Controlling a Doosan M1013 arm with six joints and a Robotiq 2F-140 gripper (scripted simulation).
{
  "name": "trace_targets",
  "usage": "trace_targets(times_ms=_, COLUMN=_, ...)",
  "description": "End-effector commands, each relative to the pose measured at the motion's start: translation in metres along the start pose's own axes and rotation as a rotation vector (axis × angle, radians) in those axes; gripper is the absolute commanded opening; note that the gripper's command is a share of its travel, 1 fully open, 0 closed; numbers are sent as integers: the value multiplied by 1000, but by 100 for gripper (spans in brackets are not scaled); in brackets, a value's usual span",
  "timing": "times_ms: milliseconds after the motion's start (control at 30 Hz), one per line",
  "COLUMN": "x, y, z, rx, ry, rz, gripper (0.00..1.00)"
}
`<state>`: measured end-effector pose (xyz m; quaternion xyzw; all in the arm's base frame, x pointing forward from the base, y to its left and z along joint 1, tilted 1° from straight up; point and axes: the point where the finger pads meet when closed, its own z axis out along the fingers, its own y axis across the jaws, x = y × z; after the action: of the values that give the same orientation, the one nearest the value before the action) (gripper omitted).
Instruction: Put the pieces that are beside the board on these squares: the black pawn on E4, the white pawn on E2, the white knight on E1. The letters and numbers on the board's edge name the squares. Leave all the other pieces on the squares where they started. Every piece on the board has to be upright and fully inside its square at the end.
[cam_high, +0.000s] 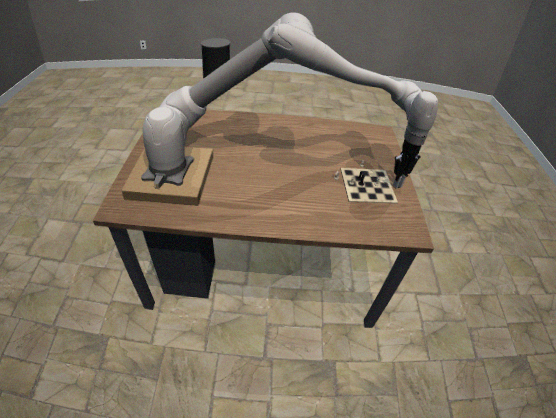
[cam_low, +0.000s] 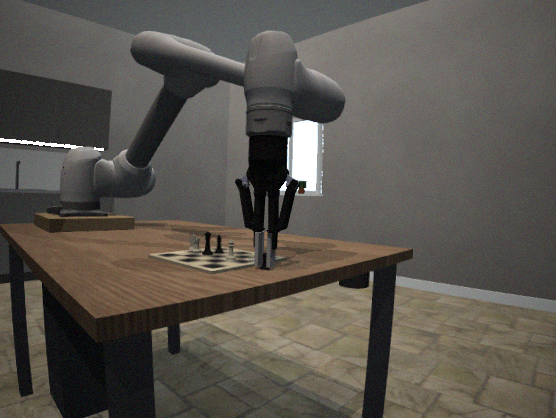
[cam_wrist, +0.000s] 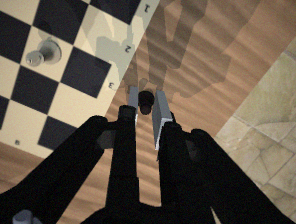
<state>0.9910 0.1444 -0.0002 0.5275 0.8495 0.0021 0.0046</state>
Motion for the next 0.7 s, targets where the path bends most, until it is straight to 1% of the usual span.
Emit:
trace_targets(times_ms=0, x=0, y=0, z=0, rx=0, ry=0, rz=0, gripper=20)
trace_targets(times_ms=400, x=0, y=0, z=0, rx=0, ry=0, rz=0, gripper=20)
trace_targets(times_ms=433, x=0, y=0, z=0, rx=0, ry=0, rz=0, gripper=0)
trace_targets(times_ms=667, x=0, y=0, z=0, rx=0, ry=0, rz=0, gripper=0)
